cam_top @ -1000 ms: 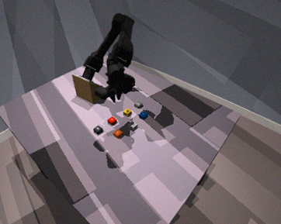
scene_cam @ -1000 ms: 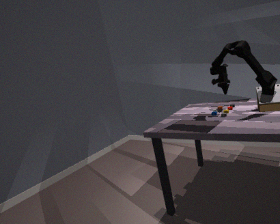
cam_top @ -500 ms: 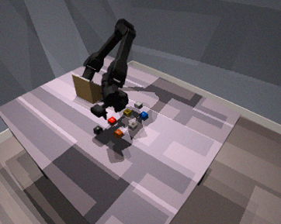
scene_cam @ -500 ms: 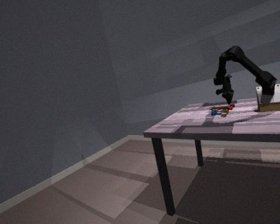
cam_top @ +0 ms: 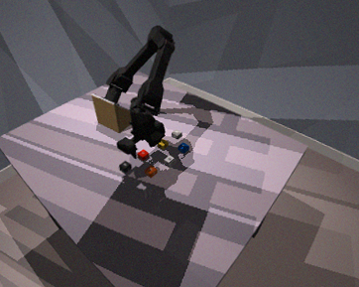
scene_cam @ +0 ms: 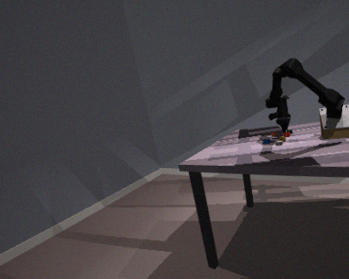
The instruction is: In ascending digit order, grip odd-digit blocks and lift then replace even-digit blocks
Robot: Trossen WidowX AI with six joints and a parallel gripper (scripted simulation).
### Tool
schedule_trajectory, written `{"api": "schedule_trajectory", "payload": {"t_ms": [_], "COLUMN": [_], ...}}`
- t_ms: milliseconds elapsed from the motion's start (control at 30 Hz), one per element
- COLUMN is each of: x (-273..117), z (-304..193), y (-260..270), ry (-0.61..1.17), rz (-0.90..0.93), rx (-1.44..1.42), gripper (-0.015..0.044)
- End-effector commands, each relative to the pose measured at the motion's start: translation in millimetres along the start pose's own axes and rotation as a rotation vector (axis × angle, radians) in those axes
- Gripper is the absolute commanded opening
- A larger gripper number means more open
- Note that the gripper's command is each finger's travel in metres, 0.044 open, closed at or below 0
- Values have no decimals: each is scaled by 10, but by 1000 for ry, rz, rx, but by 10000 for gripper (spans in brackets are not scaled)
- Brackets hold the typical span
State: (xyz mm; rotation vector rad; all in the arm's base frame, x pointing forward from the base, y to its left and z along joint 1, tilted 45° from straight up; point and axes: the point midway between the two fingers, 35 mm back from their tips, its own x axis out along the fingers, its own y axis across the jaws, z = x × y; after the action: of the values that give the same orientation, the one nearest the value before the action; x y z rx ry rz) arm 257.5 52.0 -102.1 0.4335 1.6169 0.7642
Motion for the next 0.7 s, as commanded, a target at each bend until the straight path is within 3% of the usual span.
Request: {"api": "schedule_trajectory", "payload": {"t_ms": [0, 367, 667], "x": [73, 221, 221], "z": [-19, -27, -27], "y": [-4, 2, 2], "ry": [4, 4, 4], "rz": [7, 8, 8], "rx": [12, 12, 12], "gripper": [400, 400, 164]}}
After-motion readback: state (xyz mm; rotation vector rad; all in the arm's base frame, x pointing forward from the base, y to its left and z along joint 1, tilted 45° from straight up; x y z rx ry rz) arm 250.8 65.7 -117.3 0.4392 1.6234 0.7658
